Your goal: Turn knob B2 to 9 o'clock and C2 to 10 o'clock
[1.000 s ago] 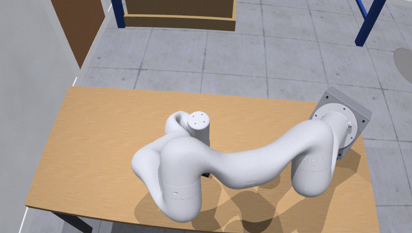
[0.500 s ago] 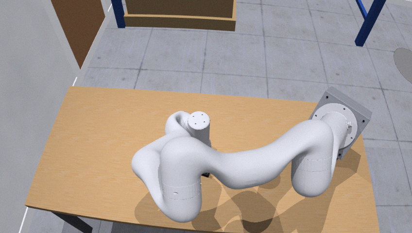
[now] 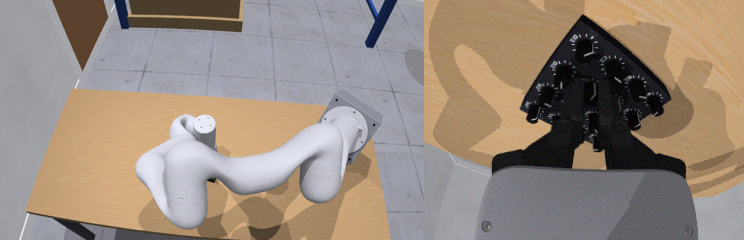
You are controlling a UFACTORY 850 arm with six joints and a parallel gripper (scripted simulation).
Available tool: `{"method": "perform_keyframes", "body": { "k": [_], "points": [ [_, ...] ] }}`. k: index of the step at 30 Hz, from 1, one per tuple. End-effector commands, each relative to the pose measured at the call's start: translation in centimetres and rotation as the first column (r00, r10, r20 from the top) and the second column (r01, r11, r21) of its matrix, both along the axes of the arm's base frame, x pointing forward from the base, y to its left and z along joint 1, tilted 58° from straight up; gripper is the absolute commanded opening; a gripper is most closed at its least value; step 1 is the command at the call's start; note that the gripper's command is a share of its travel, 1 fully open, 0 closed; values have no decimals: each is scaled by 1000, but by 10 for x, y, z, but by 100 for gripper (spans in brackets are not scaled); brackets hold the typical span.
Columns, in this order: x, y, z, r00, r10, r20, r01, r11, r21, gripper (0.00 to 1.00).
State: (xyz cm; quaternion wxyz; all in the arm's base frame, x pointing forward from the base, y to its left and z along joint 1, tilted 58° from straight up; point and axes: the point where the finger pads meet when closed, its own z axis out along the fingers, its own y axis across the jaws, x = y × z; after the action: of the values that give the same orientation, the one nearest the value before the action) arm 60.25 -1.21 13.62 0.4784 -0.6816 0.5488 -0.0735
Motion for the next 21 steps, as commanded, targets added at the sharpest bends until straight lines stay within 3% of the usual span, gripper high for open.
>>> {"method": "perform_keyframes", "body": {
  "k": [1, 21],
  "points": [
    [0, -1, 0, 996, -53, -68, 58, 996, 67, 8],
    [0, -1, 0, 929, -204, -308, 287, 923, 256, 8]
  ]
}}
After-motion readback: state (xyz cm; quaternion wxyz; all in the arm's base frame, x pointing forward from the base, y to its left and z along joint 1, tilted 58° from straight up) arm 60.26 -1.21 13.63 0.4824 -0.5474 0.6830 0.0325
